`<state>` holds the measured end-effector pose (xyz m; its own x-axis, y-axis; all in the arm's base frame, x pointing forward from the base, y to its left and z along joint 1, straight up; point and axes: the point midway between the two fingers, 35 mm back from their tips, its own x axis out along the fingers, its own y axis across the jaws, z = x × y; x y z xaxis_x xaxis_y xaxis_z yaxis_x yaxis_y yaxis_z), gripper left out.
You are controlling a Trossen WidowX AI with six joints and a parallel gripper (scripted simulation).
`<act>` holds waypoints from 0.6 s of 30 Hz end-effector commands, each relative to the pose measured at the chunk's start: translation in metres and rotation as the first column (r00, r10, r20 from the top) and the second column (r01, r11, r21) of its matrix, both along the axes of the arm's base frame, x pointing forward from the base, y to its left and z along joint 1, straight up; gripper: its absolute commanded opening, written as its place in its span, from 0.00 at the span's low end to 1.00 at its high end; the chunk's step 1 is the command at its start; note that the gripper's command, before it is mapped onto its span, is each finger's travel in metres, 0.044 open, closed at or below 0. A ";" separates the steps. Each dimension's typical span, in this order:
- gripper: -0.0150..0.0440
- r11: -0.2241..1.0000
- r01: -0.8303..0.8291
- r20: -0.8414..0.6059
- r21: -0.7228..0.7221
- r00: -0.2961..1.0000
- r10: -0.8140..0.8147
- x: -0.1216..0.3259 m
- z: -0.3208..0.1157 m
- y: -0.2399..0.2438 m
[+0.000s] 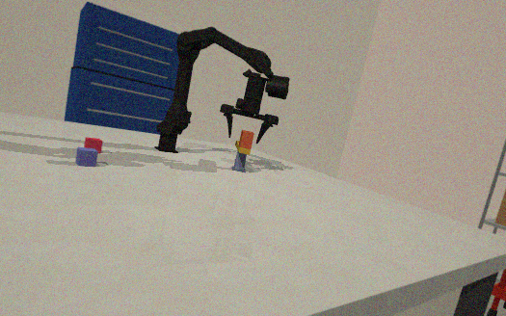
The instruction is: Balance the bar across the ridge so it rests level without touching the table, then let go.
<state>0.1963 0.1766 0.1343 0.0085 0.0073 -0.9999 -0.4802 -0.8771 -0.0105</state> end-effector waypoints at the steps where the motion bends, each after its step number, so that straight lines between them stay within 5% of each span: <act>1: 1.00 1.000 0.001 0.013 0.011 1.000 -0.001 0.003 0.036 0.002; 5: 1.00 1.000 0.001 0.013 0.011 1.000 -0.001 -0.001 0.073 -0.001; 18: 1.00 1.000 0.001 0.013 0.011 1.000 -0.001 -0.002 0.074 -0.001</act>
<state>0.1947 0.1753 0.2084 0.0220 0.0194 -0.9996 -0.4804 -0.8766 -0.0276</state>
